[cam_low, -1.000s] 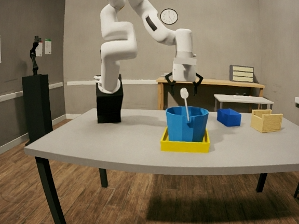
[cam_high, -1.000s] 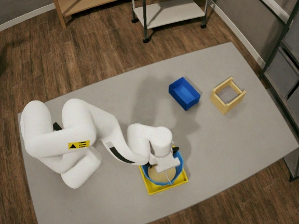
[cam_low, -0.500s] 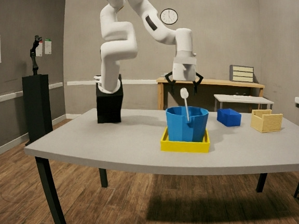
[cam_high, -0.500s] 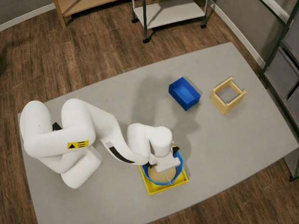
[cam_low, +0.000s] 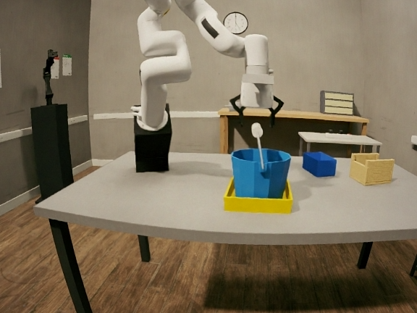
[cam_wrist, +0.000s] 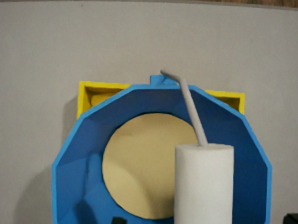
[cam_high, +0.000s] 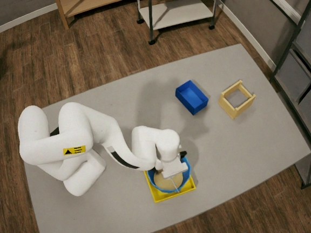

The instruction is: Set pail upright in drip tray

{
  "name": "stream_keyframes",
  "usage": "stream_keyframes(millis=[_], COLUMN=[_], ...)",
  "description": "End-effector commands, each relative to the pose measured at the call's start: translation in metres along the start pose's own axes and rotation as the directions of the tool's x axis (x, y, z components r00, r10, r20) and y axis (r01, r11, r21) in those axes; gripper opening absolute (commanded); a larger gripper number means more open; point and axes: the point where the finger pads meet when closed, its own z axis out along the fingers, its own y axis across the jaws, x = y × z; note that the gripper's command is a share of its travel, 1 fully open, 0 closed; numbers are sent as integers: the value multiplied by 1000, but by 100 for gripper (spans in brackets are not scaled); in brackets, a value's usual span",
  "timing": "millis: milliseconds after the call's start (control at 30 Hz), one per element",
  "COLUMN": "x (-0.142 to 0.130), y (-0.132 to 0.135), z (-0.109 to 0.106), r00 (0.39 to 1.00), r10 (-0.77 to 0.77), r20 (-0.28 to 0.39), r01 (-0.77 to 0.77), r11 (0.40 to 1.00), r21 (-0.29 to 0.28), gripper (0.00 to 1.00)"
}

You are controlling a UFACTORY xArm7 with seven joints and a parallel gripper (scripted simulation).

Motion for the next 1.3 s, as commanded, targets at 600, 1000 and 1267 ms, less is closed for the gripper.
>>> stream_keyframes(millis=[600,1000,1267], x=[0,0,0], y=[-1,-1,-1], z=[-50,-61,-62], r00=[1000,1000,1000], r10=[0,0,0], r20=[0,0,0], r01=[0,0,0], r11=[1000,1000,1000], r21=[3,3,3], gripper=[100,100,100])
